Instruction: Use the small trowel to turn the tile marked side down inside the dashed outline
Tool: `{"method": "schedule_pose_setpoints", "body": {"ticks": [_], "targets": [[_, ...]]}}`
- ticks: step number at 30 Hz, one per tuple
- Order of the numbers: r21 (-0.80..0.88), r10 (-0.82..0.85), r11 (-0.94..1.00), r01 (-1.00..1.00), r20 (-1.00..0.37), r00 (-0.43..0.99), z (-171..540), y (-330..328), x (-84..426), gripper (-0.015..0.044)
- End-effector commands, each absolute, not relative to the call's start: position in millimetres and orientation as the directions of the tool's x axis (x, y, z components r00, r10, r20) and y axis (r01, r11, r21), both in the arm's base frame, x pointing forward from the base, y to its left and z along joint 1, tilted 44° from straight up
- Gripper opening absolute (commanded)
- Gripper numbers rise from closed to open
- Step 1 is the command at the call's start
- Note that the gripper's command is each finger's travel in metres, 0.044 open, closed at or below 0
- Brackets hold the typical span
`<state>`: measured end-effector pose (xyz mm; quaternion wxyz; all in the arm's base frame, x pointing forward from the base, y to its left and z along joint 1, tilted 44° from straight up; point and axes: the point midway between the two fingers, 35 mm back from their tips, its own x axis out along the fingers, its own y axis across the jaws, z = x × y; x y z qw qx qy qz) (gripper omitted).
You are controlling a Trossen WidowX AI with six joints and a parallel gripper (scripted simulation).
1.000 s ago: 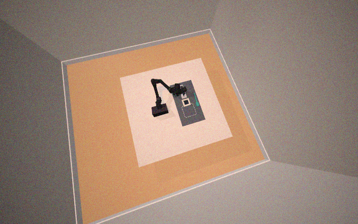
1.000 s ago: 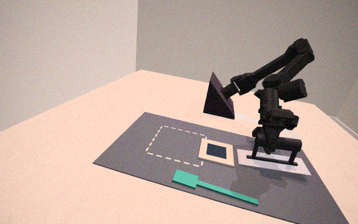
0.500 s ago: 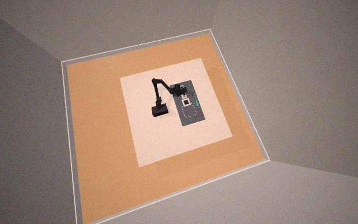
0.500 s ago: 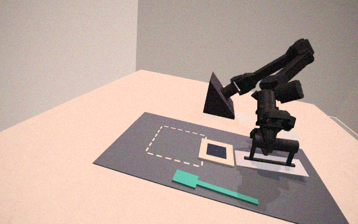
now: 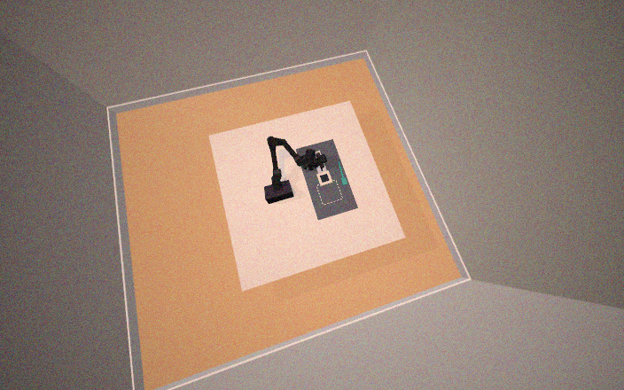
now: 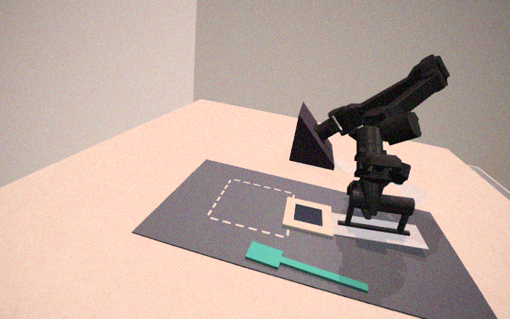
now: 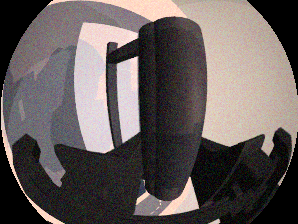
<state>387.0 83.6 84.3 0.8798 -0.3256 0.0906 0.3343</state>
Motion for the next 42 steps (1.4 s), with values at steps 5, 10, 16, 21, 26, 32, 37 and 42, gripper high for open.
{"method": "schedule_pose_setpoints", "body": {"ticks": [5,10,16,21,26,32,37,42], "targets": [[-0.511,0.515,0.571,-0.643,-0.386,0.765,72,69,387,0.0],[-0.511,0.515,0.571,-0.643,-0.386,0.765,68,65,387,0.0],[-0.53,0.501,0.555,-0.641,-0.402,0.766,72,65,387,0.0],[-0.567,0.472,0.52,-0.639,-0.433,0.768,80,59,387,0.0],[-0.57,0.469,0.517,-0.639,-0.436,0.768,85,47,387,0.0],[-0.57,0.469,0.516,-0.639,-0.436,0.768,88,34,387,0.0],[-0.571,0.468,0.515,-0.639,-0.437,0.768,88,21,388,0.0],[-0.571,0.468,0.515,-0.639,-0.437,0.768,86,8,388,0.0]]}}
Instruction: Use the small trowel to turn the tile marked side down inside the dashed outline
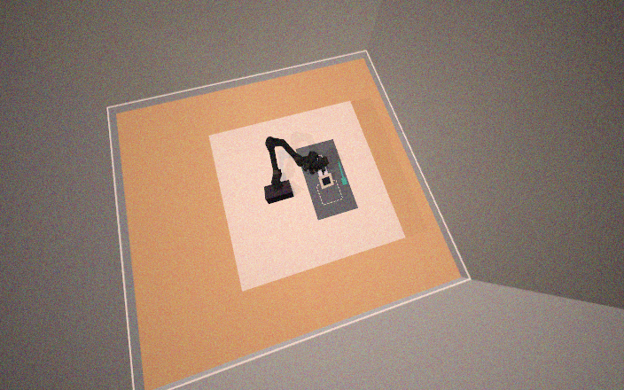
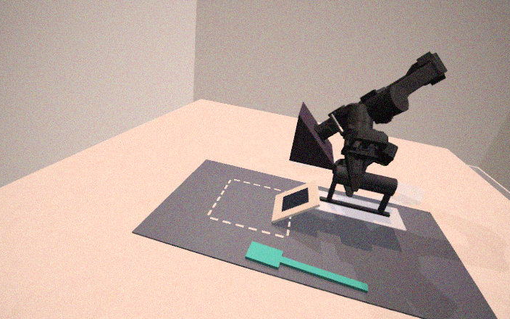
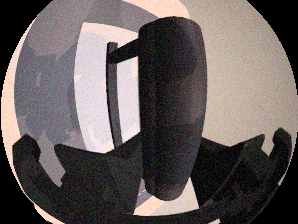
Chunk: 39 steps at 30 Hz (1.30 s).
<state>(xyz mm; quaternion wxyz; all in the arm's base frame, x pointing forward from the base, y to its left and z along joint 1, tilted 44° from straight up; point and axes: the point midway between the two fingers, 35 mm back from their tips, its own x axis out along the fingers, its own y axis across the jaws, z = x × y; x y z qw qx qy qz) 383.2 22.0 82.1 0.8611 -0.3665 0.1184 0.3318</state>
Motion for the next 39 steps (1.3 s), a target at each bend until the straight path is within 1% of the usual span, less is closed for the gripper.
{"method": "schedule_pose_setpoints", "body": {"ticks": [1,18,39], "targets": [[-0.571,0.468,0.515,-0.639,-0.437,0.768,85,6,388,0.0],[-0.573,0.467,0.513,-0.639,-0.439,0.768,60,-30,390,0.0],[-0.574,0.466,0.513,-0.639,-0.439,0.768,33,-42,391,0.0]]}}
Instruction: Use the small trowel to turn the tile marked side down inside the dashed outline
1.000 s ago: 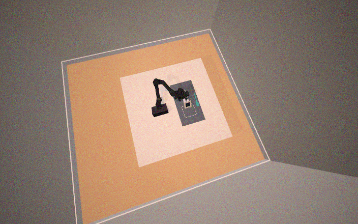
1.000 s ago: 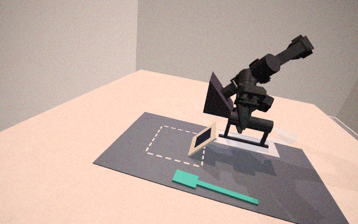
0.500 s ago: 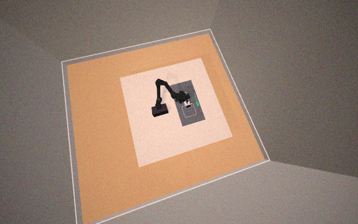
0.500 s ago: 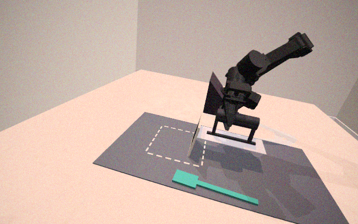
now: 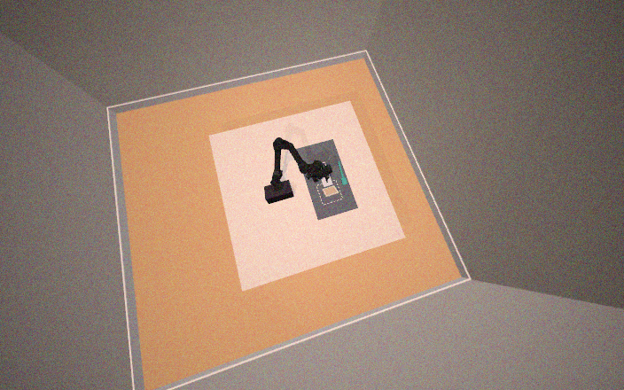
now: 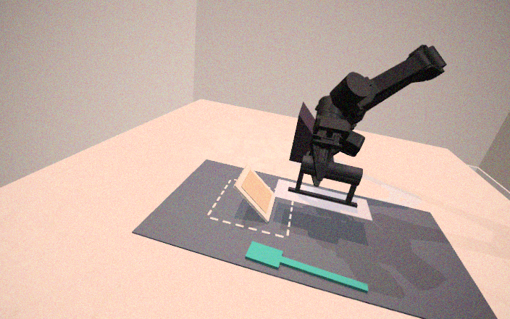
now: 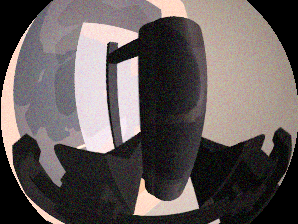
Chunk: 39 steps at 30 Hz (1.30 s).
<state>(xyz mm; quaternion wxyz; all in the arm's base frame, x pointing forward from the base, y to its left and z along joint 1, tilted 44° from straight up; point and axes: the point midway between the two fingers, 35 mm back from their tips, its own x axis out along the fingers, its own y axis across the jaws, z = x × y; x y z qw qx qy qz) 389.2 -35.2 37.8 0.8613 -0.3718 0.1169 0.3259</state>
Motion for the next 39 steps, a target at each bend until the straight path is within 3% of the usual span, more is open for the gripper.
{"method": "schedule_pose_setpoints", "body": {"ticks": [1,16,39], "targets": [[-0.574,0.466,0.513,-0.639,-0.439,0.768,31,-42,391,0.0],[-0.574,0.466,0.513,-0.639,-0.438,0.768,3,-41,392,0.0],[-0.573,0.467,0.513,-0.639,-0.439,0.768,90,-21,392,0.0]]}}
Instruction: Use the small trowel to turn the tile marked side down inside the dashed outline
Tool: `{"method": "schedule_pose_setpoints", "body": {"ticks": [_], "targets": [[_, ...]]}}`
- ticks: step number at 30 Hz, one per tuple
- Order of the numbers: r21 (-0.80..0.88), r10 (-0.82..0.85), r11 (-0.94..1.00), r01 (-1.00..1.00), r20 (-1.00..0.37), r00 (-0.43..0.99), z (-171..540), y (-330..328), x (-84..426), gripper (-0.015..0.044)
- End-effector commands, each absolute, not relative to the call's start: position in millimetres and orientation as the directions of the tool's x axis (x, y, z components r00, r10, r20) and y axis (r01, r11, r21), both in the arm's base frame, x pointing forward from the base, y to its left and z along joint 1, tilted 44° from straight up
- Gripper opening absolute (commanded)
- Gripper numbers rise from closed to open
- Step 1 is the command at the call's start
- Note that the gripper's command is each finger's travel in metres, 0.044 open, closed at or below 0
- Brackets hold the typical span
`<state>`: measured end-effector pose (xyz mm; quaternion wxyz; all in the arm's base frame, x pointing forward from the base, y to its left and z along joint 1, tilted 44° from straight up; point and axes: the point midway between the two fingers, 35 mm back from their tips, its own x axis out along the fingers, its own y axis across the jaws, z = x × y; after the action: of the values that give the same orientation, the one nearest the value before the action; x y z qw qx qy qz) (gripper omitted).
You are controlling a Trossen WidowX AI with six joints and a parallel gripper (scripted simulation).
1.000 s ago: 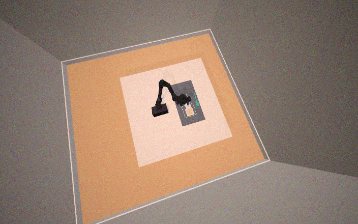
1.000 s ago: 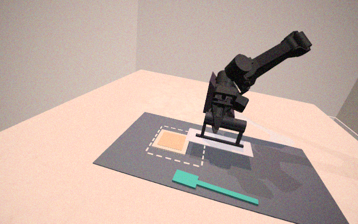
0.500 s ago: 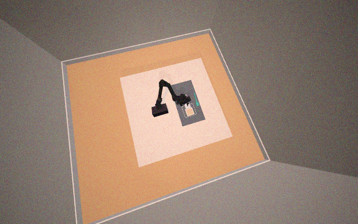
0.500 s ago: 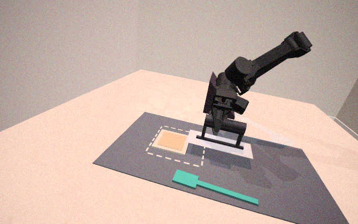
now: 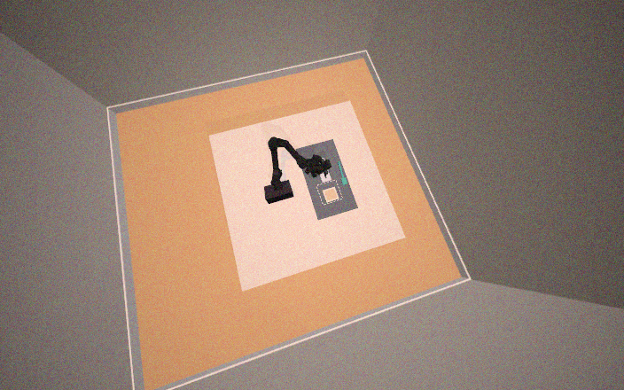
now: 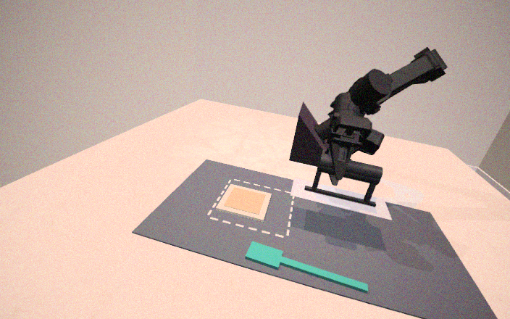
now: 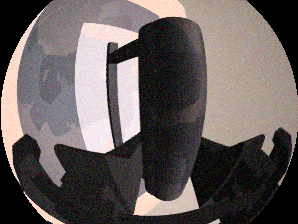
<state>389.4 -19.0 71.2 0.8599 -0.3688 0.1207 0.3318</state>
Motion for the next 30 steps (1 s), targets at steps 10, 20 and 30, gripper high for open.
{"method": "schedule_pose_setpoints", "body": {"ticks": [10,20,30], "targets": [[-0.572,0.467,0.514,-0.639,-0.438,0.768,111,-14,387,0.0],[-0.572,0.467,0.514,-0.639,-0.438,0.768,111,-14,387,0.0],[-0.572,0.467,0.514,-0.639,-0.438,0.768,111,-14,387,0.0]]}}
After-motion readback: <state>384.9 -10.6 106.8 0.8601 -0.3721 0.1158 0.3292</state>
